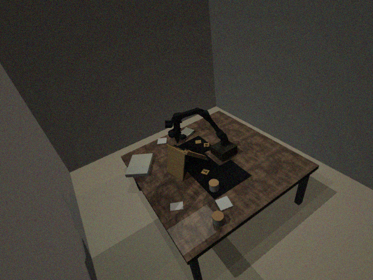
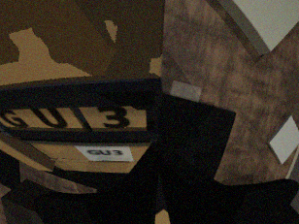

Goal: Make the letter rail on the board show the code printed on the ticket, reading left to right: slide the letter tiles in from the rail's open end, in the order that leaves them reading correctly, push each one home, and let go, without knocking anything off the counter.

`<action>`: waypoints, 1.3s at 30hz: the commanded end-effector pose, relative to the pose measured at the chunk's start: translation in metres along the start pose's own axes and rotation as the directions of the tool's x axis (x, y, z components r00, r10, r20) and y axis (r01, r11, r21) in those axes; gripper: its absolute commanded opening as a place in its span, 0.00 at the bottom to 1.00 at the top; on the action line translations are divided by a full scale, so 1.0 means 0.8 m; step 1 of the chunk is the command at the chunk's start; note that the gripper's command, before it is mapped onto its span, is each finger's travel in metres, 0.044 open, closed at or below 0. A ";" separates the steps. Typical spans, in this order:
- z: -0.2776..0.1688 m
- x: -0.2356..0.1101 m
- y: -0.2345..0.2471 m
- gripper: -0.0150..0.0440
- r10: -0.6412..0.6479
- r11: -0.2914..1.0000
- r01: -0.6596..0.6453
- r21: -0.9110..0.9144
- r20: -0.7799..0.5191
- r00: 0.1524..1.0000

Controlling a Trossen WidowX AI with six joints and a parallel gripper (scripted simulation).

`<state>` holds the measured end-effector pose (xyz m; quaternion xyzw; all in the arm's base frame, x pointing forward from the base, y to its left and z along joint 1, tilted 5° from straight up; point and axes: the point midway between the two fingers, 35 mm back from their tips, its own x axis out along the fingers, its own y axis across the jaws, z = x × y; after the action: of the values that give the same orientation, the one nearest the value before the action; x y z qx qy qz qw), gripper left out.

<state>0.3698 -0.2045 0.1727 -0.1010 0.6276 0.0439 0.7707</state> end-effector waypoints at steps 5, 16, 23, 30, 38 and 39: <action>0.002 -0.001 0.001 0.25 -0.009 1.000 0.008 -0.017 -0.093 0.996; 0.006 0.006 0.003 0.25 -0.009 1.000 0.007 -0.017 -0.092 0.996; 0.009 0.009 0.003 0.25 -0.009 1.000 0.008 -0.017 -0.092 0.996; 0.011 0.013 0.002 0.25 -0.009 1.000 0.008 -0.017 -0.092 0.996; 0.014 0.017 0.001 0.25 -0.009 1.000 0.008 -0.017 -0.091 0.996; 0.014 0.017 0.001 0.25 -0.009 1.000 0.008 -0.017 -0.091 0.996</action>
<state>0.3810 -0.2012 0.1631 -0.1116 0.6615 0.0435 0.7403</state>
